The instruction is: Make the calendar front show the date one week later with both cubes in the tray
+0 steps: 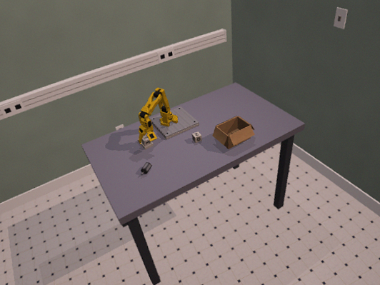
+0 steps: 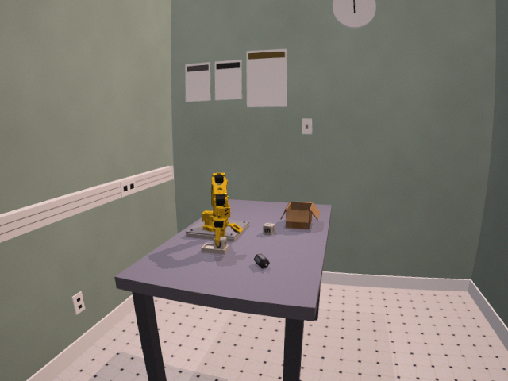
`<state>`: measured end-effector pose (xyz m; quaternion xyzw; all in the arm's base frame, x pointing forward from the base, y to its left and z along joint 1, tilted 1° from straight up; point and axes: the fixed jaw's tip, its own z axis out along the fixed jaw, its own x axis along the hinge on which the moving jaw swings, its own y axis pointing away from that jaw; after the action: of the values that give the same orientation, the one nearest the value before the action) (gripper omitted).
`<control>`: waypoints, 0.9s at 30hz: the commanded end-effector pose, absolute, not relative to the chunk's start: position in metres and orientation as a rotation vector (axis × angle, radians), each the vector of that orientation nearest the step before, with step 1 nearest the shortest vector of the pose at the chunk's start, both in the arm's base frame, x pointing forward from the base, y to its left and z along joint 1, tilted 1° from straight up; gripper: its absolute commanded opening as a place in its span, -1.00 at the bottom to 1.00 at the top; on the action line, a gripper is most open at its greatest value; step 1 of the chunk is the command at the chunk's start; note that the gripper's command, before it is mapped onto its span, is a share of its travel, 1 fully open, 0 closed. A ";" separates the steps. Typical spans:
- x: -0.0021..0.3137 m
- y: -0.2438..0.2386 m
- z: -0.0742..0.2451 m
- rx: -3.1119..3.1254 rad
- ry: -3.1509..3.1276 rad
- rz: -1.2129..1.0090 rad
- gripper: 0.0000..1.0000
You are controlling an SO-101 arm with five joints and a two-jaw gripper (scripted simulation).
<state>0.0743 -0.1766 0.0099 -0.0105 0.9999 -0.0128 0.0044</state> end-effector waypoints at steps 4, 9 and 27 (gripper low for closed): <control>0.074 -0.172 0.005 -0.027 3.141 -0.002 -0.29; 0.074 -0.172 0.009 -0.027 3.141 -0.002 -0.29; 0.075 -0.173 0.058 -0.027 3.141 -0.002 -0.29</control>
<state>0.0727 -0.1726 0.0456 -0.0105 0.9999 0.0070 -0.0035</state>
